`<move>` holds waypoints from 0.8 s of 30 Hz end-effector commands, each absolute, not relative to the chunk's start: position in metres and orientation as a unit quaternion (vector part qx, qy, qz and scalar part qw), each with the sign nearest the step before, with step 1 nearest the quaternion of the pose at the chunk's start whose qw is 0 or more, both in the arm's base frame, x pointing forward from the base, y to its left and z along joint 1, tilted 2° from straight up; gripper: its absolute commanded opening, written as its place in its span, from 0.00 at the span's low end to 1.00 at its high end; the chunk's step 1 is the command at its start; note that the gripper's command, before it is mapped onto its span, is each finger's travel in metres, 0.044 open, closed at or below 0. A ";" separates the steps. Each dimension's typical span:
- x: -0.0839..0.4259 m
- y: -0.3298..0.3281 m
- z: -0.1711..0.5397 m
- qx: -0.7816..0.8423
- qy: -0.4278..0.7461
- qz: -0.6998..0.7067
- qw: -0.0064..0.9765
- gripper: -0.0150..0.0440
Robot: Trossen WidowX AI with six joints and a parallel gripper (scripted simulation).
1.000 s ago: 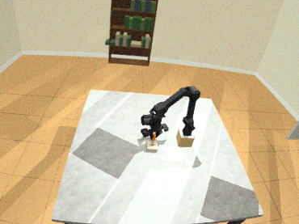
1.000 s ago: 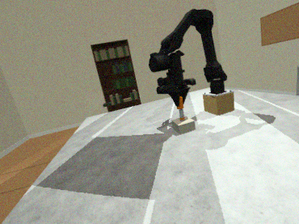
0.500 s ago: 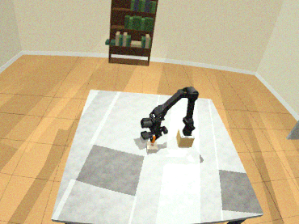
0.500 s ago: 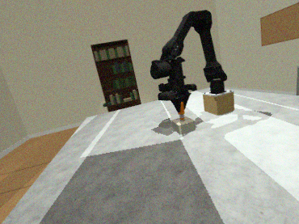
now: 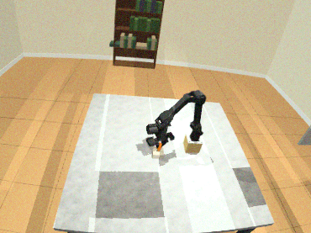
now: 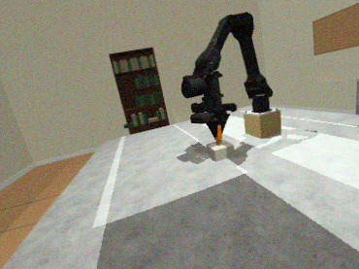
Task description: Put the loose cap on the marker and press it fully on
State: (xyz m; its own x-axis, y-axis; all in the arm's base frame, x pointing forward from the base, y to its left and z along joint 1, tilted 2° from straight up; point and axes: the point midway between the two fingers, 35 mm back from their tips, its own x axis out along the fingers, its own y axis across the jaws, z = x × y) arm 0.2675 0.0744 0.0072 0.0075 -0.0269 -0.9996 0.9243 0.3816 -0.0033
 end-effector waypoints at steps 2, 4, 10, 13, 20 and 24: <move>0.268 0.074 0.007 0.387 0.580 -0.400 0.595 0.39; 0.268 0.074 0.007 0.387 0.580 -0.400 0.595 0.48; 0.268 0.074 0.007 0.387 0.580 -0.400 0.595 0.74; 0.268 0.074 0.007 0.387 0.580 -0.400 0.595 0.88; 0.270 0.076 0.034 0.387 0.580 -0.399 0.595 1.00; 0.267 0.076 0.082 0.387 0.580 -0.399 0.595 1.00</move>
State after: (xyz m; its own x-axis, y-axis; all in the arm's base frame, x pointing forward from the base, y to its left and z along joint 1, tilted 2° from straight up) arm 0.2672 0.0755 0.0463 -0.0086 -0.0318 -0.9995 0.9227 0.3849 -0.0201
